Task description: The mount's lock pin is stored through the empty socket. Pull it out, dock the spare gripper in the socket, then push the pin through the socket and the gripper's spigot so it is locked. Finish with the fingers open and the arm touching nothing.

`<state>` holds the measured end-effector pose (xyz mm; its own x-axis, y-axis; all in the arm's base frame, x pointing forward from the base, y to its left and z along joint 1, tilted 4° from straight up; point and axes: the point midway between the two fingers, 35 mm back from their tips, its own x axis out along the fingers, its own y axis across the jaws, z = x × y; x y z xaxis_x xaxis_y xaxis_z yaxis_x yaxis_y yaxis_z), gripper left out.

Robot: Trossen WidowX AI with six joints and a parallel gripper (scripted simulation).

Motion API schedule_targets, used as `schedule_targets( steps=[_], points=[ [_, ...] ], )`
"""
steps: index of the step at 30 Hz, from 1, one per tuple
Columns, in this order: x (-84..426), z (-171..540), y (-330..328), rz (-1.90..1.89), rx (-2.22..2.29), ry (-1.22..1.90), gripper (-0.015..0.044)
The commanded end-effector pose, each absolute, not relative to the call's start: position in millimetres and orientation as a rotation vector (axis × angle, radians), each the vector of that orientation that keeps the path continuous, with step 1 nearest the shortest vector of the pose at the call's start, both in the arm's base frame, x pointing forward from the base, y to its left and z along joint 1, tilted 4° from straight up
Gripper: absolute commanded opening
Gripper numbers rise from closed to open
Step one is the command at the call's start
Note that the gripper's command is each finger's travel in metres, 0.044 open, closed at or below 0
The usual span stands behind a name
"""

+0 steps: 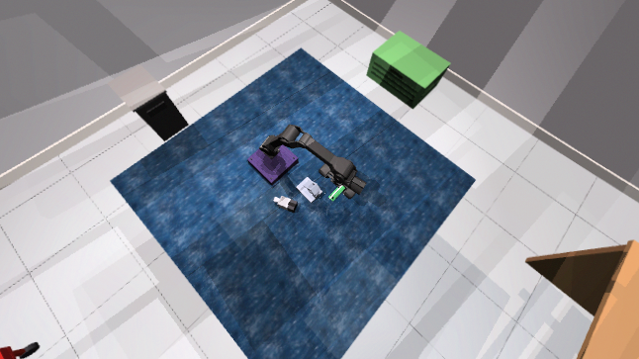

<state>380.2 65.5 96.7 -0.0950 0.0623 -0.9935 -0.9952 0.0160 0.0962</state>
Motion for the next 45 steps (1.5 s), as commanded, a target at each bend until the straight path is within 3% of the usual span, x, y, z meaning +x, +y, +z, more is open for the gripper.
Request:
schedule_targets(
  steps=[1,10,16,23,30,45],
  points=[
    [380.6,104.3,66.1,1.293,-1.102,1.242,0.044],
    [379.0,152.4,68.8,1.287,-1.103,1.236,0.044],
    [379.6,148.2,63.6,1.23,-1.057,1.269,0.044],
    [369.5,151.3,16.5,0.598,-0.5,1.535,0.044],
    [351.2,153.1,-28.8,-0.064,0.099,1.599,0.044],
    [322.2,152.1,-78.0,-0.761,0.743,1.438,0.044]
  ],
)
